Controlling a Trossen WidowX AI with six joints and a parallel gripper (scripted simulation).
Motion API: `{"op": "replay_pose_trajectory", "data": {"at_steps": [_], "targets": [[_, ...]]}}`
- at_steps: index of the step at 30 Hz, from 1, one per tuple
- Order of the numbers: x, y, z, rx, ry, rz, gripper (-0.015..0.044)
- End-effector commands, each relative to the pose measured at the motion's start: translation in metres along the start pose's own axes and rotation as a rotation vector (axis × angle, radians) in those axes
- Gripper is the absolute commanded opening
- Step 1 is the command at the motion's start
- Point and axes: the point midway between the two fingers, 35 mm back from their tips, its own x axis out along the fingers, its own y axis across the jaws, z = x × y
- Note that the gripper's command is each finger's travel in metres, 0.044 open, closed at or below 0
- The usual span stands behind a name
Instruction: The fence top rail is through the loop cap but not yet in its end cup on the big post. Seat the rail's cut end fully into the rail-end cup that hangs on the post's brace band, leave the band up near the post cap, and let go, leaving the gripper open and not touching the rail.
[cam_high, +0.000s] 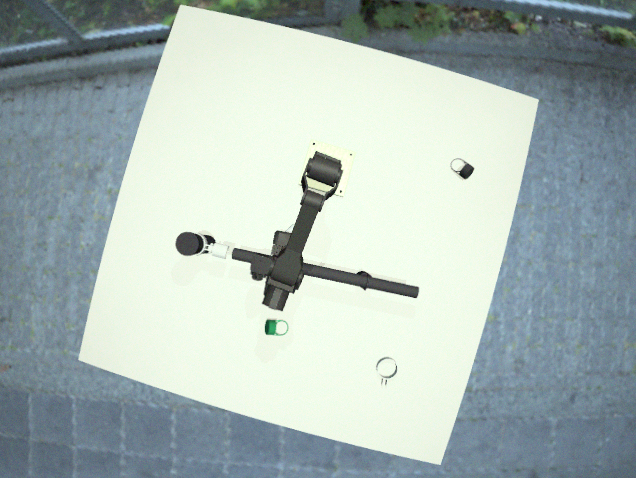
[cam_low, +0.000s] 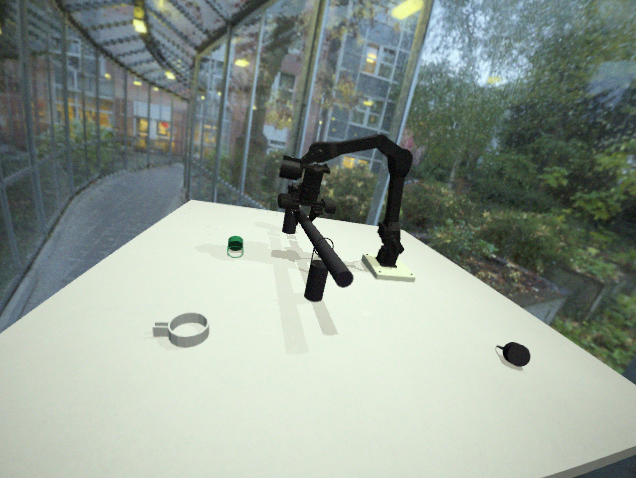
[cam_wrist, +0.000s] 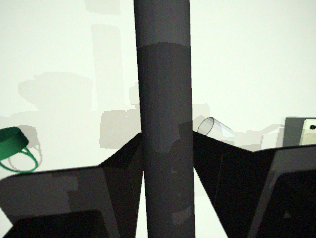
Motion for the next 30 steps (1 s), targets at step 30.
{"op": "replay_pose_trajectory", "data": {"at_steps": [30], "targets": [[0.006, -0.001, 0.022, 0.0, -0.002, 0.0, 0.0]]}}
